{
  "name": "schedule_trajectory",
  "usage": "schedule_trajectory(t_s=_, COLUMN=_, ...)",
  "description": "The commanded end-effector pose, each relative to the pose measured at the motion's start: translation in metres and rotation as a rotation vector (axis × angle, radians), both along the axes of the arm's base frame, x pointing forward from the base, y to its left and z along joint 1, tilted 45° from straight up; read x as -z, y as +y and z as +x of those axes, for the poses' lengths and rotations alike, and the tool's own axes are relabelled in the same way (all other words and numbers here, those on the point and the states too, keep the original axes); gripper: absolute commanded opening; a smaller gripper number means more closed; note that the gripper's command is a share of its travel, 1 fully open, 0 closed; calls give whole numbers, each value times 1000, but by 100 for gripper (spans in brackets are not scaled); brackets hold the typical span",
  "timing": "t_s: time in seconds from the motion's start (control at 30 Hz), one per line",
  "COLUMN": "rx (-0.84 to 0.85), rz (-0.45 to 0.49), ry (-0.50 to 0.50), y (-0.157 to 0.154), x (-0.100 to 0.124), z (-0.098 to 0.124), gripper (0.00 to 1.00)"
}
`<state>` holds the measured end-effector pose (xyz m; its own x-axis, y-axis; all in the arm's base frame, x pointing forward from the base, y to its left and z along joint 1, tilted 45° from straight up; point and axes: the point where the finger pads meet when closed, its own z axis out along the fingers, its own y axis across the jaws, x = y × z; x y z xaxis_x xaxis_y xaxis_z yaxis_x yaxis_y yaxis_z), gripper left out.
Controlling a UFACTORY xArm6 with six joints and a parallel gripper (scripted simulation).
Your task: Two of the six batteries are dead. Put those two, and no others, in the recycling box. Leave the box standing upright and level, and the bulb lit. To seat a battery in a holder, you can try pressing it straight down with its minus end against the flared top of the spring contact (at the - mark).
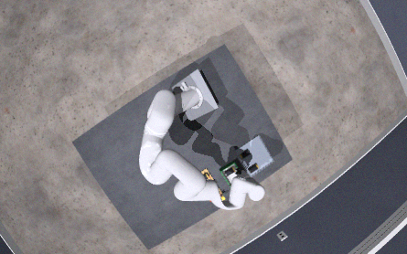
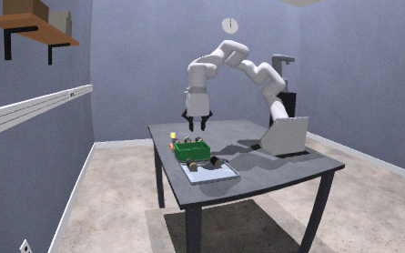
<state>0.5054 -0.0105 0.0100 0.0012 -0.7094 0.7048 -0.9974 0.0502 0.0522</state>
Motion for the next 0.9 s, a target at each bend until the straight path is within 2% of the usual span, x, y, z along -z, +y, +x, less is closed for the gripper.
schedule_trajectory(t_s=0.0, rx=1, rz=-1, ry=-1, y=19, x=19, z=16, gripper=51)
schedule_trajectory(t_s=0.17, rx=1, rz=-1, ry=-1, y=50, x=52, z=39, gripper=51)
schedule_trajectory(t_s=0.33, rx=1, rz=-1, ry=-1, y=68, x=71, z=52, gripper=51)
schedule_trajectory(t_s=0.87, rx=1, rz=-1, ry=-1, y=71, x=74, z=55, gripper=51)
